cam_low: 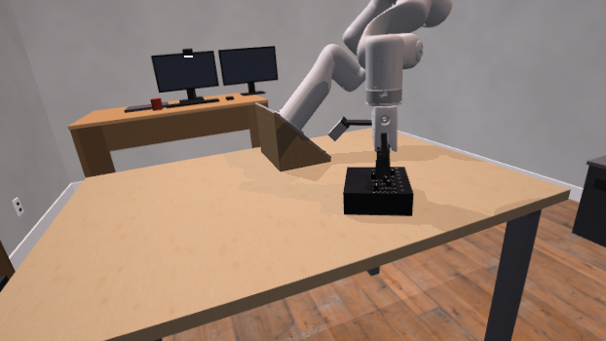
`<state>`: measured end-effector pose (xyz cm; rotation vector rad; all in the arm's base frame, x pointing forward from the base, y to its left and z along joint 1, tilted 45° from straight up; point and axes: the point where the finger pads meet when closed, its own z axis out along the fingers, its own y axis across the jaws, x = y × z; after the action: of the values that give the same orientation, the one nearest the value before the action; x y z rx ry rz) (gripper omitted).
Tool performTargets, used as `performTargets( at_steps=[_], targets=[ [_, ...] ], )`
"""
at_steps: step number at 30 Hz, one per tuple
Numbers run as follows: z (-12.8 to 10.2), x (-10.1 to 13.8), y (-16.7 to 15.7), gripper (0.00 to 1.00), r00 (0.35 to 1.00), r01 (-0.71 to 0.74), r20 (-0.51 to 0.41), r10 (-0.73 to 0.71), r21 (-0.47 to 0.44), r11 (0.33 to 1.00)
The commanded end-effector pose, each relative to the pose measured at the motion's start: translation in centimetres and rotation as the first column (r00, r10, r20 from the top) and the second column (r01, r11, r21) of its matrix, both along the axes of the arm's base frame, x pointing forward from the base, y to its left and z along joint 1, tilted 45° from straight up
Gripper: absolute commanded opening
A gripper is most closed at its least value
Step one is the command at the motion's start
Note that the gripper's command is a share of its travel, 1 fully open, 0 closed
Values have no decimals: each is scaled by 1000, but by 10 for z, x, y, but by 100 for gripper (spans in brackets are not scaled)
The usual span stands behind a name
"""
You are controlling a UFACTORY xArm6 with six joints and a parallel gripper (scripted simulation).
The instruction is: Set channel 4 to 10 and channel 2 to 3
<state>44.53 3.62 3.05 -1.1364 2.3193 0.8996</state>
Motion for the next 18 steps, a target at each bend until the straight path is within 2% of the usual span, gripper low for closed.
performTargets(
  at_steps=[1,18],
  targets=[
    [1,1,-1,0,1000,2,3,-2,-1,1000],
    [3,4,1,0,1000,2,3,-2,-1,1000]
  ],
)
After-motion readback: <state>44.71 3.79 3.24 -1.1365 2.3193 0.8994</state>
